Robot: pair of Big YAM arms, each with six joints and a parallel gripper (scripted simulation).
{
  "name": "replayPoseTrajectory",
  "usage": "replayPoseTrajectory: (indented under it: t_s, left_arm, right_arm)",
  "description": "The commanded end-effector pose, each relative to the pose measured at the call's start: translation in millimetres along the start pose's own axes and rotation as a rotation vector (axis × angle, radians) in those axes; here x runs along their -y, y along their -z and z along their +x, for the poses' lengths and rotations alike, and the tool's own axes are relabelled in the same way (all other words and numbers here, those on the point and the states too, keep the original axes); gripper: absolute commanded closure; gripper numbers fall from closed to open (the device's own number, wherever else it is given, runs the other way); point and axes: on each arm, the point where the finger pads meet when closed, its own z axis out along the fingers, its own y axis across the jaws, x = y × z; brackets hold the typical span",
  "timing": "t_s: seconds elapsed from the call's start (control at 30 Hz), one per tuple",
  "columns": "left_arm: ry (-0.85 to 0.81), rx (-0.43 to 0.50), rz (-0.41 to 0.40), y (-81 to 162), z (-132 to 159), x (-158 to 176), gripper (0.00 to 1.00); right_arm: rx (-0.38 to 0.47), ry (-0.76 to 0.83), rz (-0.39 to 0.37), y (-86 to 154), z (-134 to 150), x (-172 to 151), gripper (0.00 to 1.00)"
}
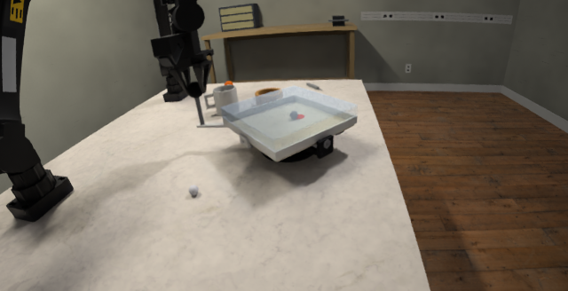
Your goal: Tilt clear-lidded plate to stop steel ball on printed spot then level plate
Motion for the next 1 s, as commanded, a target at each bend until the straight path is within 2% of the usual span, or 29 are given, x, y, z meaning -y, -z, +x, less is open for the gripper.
replayPoseTrajectory:
  t_s: [0.0,0.97]
  left_arm:
    - [-0.005,0.029,-0.023,13.2,-12.8,-18.0,1.0]
    - [-0.002,0.025,-0.02,14.7,-9.4,-19.0,1.0]
  right_arm:
    - [0.065,-0.013,0.015,-6.2,-36.0,7.7,0.0]
    - [0.065,-0.013,0.015,-6.2,-36.0,7.7,0.0]
